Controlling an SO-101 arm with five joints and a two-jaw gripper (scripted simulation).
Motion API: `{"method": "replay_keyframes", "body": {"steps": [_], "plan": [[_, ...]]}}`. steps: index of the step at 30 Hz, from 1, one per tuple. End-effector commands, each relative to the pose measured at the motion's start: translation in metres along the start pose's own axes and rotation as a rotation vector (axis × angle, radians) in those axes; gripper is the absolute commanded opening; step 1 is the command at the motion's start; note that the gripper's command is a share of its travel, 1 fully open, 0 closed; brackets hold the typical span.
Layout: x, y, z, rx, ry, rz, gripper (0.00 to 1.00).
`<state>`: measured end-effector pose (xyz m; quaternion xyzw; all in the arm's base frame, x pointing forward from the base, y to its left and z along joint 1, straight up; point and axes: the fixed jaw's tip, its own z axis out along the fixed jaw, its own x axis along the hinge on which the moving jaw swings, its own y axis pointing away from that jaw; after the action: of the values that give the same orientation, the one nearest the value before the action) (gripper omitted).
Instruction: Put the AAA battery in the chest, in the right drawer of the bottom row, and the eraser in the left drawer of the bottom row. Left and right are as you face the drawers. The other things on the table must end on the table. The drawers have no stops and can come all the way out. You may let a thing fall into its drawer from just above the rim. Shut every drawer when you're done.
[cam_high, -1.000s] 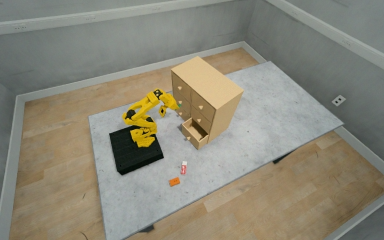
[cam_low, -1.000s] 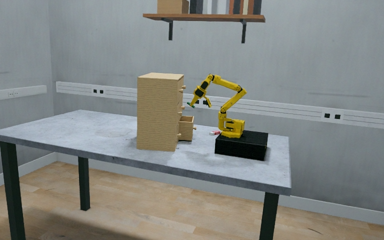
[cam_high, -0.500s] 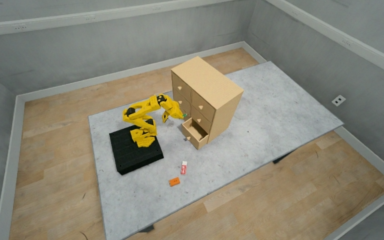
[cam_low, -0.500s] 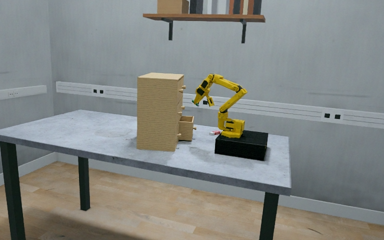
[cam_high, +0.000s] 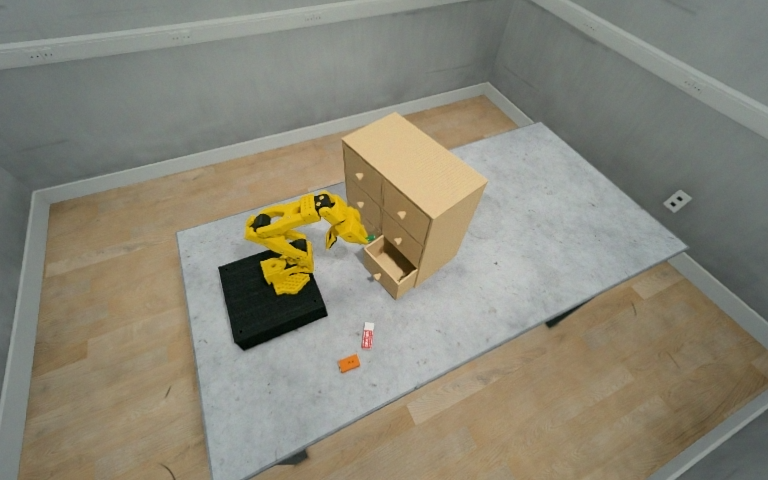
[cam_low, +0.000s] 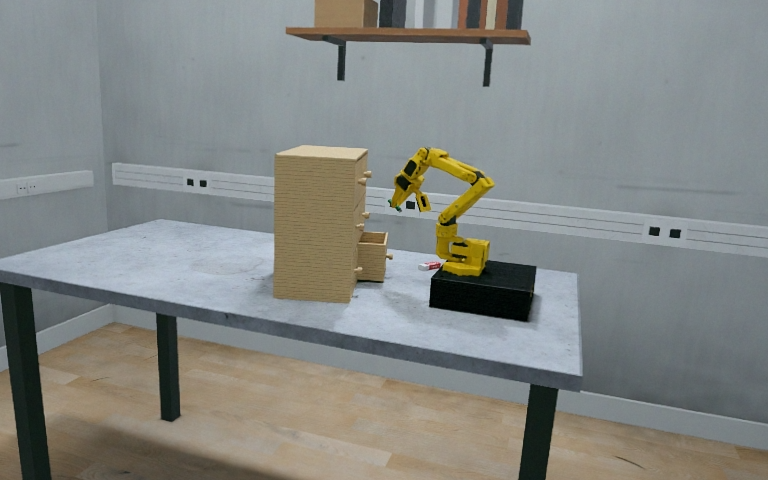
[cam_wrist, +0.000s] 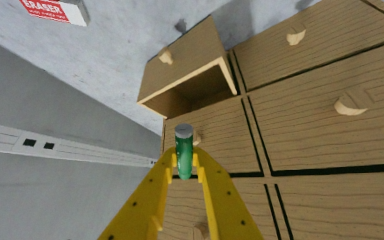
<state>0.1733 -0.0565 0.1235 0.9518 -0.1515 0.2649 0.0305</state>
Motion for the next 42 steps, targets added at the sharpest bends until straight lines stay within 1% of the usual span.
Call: {"method": "replay_keyframes", "body": {"steps": [1,14,20,29,42], "plan": [[-0.004,0.001,0.001,-0.003,-0.015,0.0,0.0],[-0.004,0.001,0.001,-0.003,-0.015,0.0,0.0],[-0.024,0.002,0.011,-0.003,-0.015,-0.009,0.0],[-0.054,0.003,0.03,-0.003,-0.014,-0.022,0.0],[-0.054,0.003,0.03,-0.003,-0.014,-0.022,0.0]]}}
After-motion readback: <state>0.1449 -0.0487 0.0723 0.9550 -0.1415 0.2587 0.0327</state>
